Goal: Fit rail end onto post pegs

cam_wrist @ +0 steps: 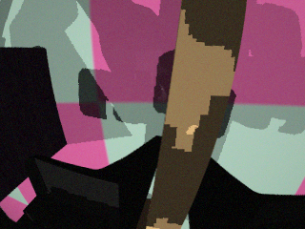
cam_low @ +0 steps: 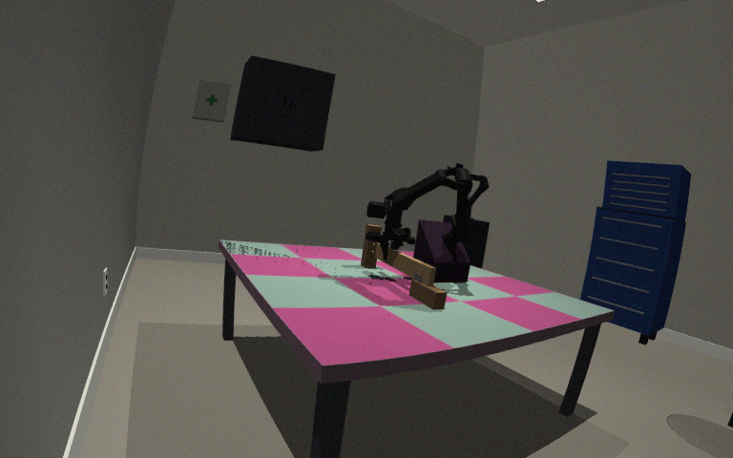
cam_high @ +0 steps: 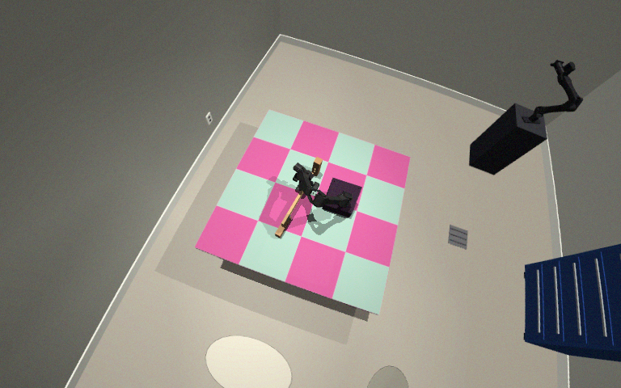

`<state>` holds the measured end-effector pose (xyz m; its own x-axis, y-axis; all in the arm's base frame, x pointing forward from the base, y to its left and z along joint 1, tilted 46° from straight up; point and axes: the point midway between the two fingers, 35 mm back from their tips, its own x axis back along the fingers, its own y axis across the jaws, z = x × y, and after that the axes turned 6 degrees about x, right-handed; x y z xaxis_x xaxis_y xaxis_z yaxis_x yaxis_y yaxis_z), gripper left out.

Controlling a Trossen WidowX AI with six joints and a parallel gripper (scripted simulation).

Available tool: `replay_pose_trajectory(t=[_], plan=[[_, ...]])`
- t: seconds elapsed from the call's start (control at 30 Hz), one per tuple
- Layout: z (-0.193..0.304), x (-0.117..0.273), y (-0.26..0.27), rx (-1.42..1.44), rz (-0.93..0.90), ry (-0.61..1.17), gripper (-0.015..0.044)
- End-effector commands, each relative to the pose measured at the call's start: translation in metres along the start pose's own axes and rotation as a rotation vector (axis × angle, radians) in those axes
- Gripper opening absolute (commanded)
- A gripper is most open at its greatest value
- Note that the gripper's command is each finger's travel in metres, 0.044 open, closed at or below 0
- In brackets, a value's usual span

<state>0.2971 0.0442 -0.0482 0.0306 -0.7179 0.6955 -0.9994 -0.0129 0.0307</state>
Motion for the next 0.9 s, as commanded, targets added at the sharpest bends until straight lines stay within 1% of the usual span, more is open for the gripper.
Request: replay_pose_trajectory(t=[0.0,0.87], plan=[[0.0005,0.0019,-0.0016,0.001,0.005,0.0,0.0],[0.008,0.0007,0.0009,0.001,0.005,0.0,0.0]])
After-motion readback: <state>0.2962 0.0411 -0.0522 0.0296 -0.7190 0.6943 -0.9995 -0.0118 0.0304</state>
